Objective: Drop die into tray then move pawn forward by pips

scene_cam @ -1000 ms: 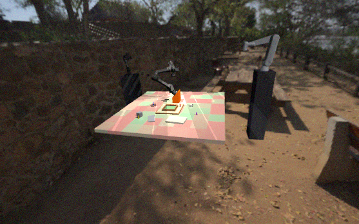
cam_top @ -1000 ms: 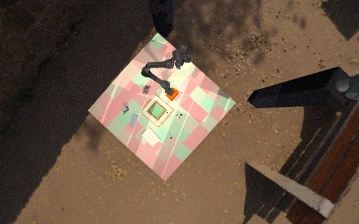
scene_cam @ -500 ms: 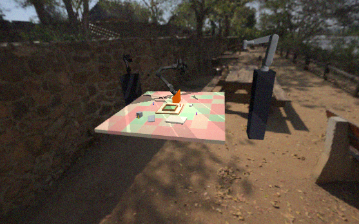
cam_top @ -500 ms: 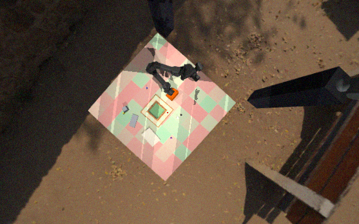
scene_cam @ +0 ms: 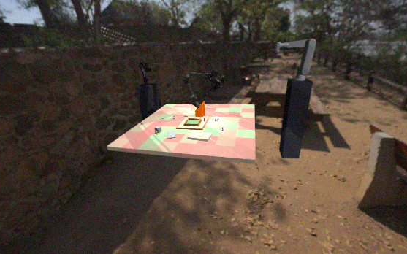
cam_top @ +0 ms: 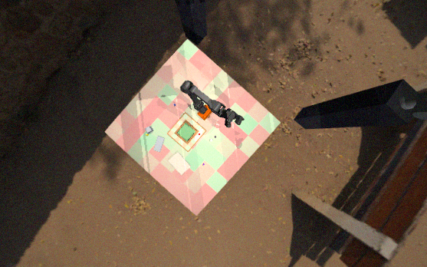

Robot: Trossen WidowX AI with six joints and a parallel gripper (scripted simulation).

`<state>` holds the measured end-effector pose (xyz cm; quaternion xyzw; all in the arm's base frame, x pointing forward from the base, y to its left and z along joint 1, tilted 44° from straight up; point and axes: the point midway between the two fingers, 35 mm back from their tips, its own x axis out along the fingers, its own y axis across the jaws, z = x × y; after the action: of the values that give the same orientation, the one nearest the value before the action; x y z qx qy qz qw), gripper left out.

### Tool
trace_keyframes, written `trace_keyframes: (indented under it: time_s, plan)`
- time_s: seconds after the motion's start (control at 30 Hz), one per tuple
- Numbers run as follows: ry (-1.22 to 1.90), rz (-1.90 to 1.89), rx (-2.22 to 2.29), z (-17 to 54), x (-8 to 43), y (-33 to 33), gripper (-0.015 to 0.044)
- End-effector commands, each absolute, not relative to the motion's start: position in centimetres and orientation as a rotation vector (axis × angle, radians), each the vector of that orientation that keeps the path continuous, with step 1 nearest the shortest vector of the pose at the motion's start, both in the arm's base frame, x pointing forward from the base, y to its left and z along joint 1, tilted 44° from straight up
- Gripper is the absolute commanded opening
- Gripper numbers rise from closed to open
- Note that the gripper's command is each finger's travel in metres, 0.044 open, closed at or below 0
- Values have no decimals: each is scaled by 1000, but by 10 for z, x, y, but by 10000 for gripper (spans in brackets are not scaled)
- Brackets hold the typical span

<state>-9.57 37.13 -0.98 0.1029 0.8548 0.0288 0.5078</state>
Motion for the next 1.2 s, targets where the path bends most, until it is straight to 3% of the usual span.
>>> trace_keyframes:
  time_s: [0.0, 0.27, 0.63, 1.17]
  plan:
    - [1929, -104, 273, -45, -45, 364, 275]
    - [1633, -497, 252, -112, 62, 312, 275]
    - [1219, -1022, 36, -169, 167, 177, 275]
    - [1176, -1075, -7, -185, 179, 145, 275]
